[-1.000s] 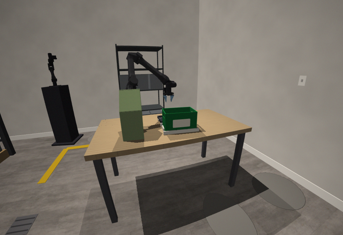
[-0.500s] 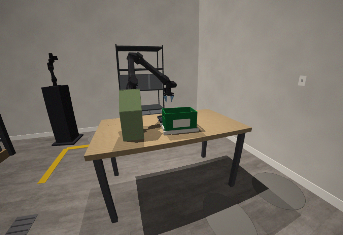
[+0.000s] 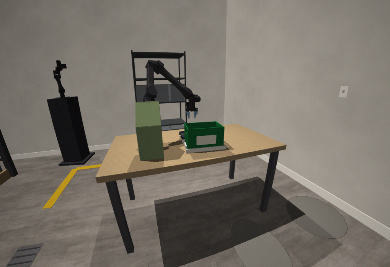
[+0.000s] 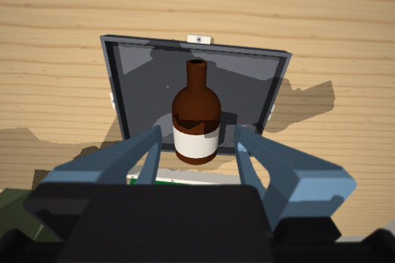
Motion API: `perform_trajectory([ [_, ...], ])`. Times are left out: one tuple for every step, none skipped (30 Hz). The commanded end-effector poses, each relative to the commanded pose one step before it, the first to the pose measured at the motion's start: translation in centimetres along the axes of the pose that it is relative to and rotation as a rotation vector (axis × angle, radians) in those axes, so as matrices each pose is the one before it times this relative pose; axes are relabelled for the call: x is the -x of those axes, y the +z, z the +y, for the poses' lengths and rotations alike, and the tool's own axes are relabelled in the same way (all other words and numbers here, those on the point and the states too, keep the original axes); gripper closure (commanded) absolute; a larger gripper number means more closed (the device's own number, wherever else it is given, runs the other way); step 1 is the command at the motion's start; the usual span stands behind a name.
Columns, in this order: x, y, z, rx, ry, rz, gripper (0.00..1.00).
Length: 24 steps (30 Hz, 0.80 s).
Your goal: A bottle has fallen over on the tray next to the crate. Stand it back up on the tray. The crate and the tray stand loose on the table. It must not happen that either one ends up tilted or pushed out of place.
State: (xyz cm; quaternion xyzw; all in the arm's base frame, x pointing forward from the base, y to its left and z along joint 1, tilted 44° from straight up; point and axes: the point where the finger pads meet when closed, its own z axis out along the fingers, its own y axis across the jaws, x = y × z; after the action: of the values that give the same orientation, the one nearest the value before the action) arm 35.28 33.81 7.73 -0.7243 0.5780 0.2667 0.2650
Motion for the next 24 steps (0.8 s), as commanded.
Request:
perform_trajectory([
  [-0.112, 1.752, 0.563, 0.01314, 0.01273, 0.00336, 0.39],
  [-0.002, 0.346, 0.004, 0.00002, 0.00003, 0.00003, 0.39],
  [-0.002, 0.357, 0.004, 0.00002, 0.00003, 0.00003, 0.39],
  [-0.002, 0.367, 0.004, 0.00003, 0.00003, 0.00004, 0.39],
  [-0.002, 0.374, 0.004, 0.00003, 0.00003, 0.00004, 0.39],
  [-0.002, 0.380, 0.005, 0.00003, 0.00003, 0.00004, 0.39],
  [-0.002, 0.385, 0.005, 0.00003, 0.00003, 0.00004, 0.39],
  [0.108, 0.346, -0.128, -0.00203, -0.00184, -0.00117, 0.39],
  [0.000, 0.000, 0.000, 0.00000, 0.00000, 0.00000, 0.39],
  [0.000, 0.000, 0.000, 0.00000, 0.00000, 0.00000, 0.39],
  [1.036, -0.475, -0.428, -0.01994, -0.01821, -0.01194, 0.39],
  [-0.757, 1.081, 0.185, 0.01454, 0.01332, 0.00869, 0.39],
  [0.075, 0.384, -0.147, -0.00135, -0.00120, -0.00086, 0.39],
  [0.107, 0.326, -0.124, -0.00196, -0.00177, -0.00126, 0.39],
  [0.120, 0.313, -0.138, -0.00218, -0.00196, -0.00143, 0.39],
  [0.124, 0.302, -0.142, -0.00224, -0.00201, -0.00150, 0.39],
  [0.128, 0.290, -0.147, -0.00231, -0.00207, -0.00157, 0.39],
  [-0.013, 0.314, 0.020, 0.00023, 0.00022, 0.00006, 0.39],
  [-0.012, 0.300, 0.020, 0.00022, 0.00021, 0.00005, 0.39],
  [-0.012, 0.283, 0.018, 0.00021, 0.00020, 0.00006, 0.39],
  [-0.011, 0.267, 0.017, 0.00020, 0.00019, 0.00005, 0.39],
  [-0.010, 0.249, 0.016, 0.00018, 0.00017, 0.00005, 0.39],
  [-0.010, 0.231, 0.015, 0.00017, 0.00016, 0.00005, 0.39],
  [0.140, 0.089, -0.040, -0.00243, -0.00220, -0.00173, 0.39],
])
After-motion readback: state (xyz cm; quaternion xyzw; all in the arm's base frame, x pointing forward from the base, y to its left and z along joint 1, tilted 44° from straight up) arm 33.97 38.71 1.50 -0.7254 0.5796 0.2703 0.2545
